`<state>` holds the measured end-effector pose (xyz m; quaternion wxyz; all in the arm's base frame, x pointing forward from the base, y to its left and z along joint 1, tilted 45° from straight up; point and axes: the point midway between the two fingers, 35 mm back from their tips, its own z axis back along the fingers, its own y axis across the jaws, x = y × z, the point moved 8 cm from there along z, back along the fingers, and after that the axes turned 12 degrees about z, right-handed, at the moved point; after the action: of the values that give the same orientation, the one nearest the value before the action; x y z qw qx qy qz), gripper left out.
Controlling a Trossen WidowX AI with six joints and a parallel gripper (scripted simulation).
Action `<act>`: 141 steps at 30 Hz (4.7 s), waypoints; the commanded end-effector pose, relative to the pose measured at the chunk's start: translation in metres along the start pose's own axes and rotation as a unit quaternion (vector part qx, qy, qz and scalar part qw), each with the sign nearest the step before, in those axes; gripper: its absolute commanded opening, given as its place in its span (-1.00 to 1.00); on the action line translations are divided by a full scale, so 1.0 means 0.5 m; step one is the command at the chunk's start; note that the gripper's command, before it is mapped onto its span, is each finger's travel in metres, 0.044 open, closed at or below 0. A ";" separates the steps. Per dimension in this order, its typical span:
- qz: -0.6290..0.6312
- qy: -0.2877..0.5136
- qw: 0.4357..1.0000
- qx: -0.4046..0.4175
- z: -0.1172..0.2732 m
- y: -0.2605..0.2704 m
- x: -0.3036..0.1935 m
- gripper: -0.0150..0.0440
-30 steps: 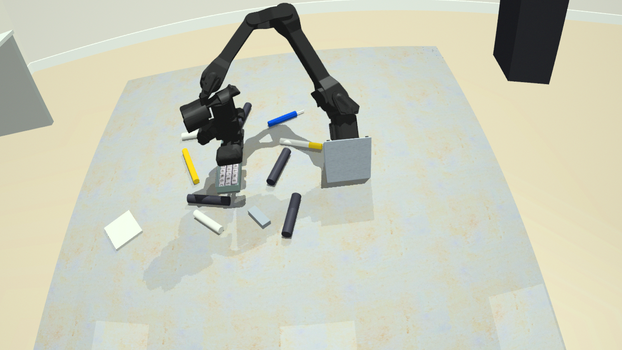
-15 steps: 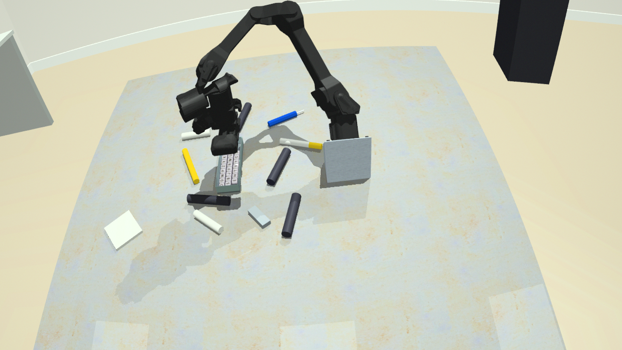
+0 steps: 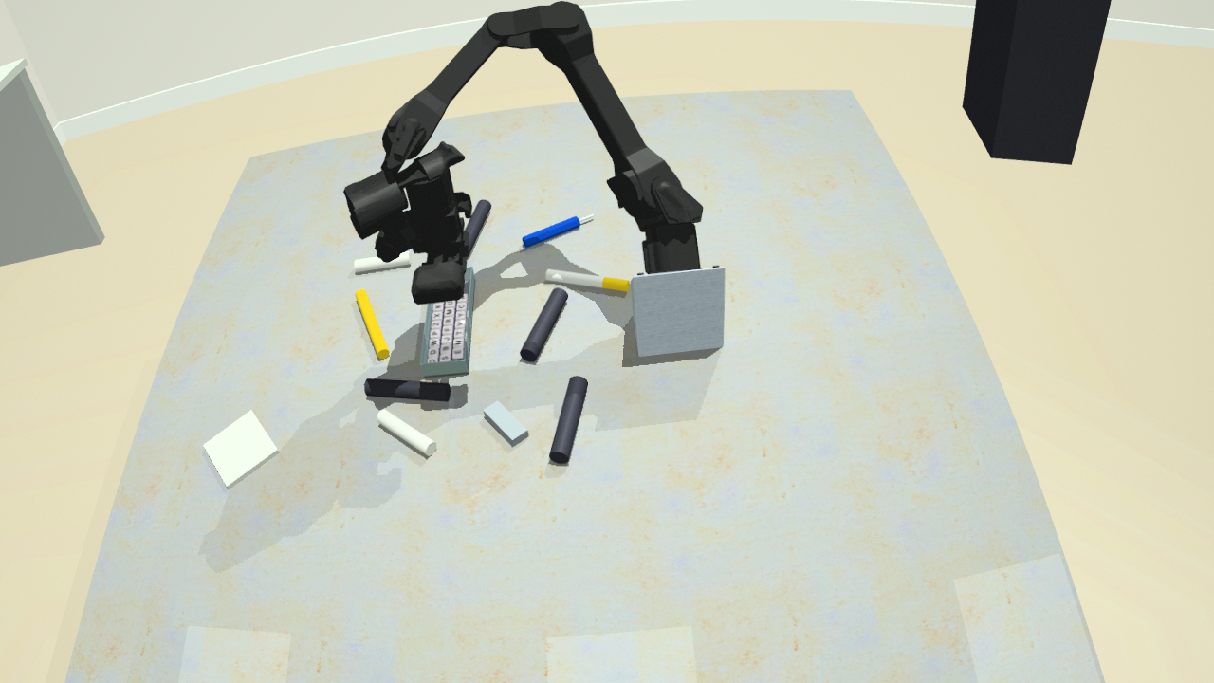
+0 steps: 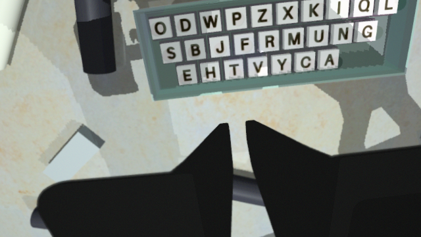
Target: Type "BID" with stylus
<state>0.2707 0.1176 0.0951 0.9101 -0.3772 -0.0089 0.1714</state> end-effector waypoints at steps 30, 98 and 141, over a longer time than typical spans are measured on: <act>-0.943 -0.006 0.205 -0.262 -0.085 -0.355 -0.254 0.02; -0.943 -0.007 0.205 -0.263 -0.192 -0.355 -0.252 0.02; -0.942 -0.001 0.210 -0.263 -0.110 -0.351 -0.249 -0.49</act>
<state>0.2147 -0.0751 0.1915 0.2504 -0.3088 -0.4056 -0.8231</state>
